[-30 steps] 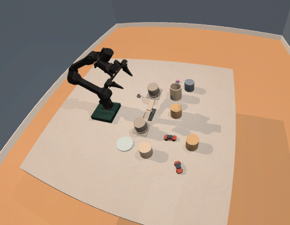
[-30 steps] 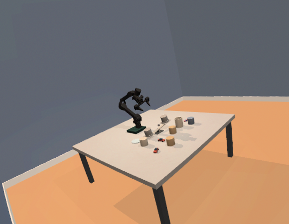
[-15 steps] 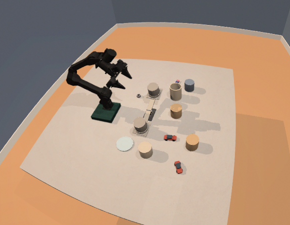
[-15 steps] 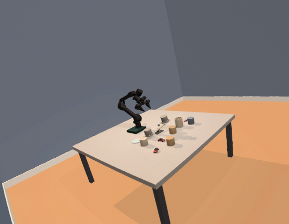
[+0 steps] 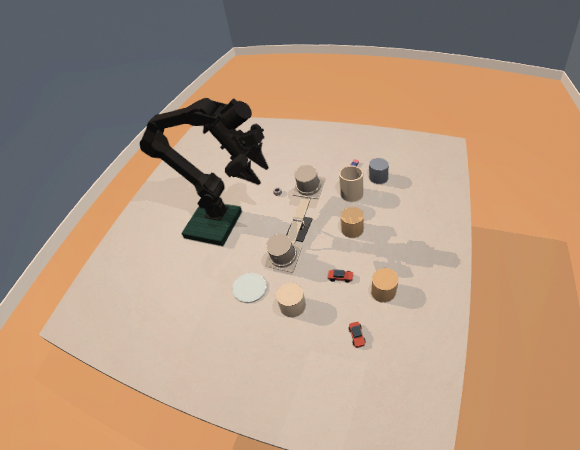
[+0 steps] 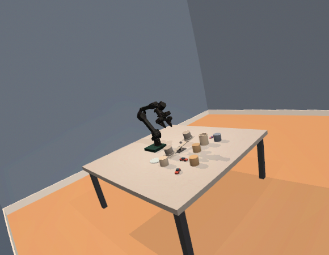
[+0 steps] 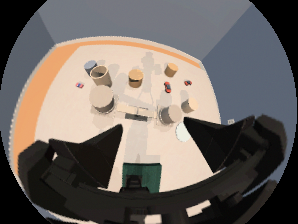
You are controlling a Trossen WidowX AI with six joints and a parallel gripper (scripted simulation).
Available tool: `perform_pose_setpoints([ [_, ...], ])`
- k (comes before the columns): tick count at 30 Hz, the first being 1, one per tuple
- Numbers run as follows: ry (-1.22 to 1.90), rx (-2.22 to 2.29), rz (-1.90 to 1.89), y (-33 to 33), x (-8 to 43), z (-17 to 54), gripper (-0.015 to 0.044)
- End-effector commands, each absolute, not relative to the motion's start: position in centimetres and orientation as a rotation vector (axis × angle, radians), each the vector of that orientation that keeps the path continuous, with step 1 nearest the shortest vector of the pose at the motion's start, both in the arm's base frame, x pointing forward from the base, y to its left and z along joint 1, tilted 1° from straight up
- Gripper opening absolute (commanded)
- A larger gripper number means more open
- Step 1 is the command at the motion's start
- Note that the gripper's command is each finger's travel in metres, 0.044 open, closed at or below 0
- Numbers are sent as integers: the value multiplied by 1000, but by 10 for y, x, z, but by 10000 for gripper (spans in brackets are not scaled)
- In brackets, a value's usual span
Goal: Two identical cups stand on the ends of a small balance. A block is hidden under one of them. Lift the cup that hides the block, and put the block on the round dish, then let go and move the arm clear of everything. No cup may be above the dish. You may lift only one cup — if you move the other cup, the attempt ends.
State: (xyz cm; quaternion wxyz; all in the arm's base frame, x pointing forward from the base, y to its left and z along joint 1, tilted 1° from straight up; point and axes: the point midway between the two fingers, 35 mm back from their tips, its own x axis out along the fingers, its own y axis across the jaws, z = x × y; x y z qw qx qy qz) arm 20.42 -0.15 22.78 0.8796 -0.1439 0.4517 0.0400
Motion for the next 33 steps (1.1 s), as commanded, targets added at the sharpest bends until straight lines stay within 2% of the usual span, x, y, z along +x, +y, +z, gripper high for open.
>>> perform_pose_setpoints([
  [1, 994, -396, 131, -7, 214, 225, 440],
  [19, 1200, -854, 500, -47, 258, 198, 440],
  [33, 1248, -1101, 900, -90, 285, 162, 440],
])
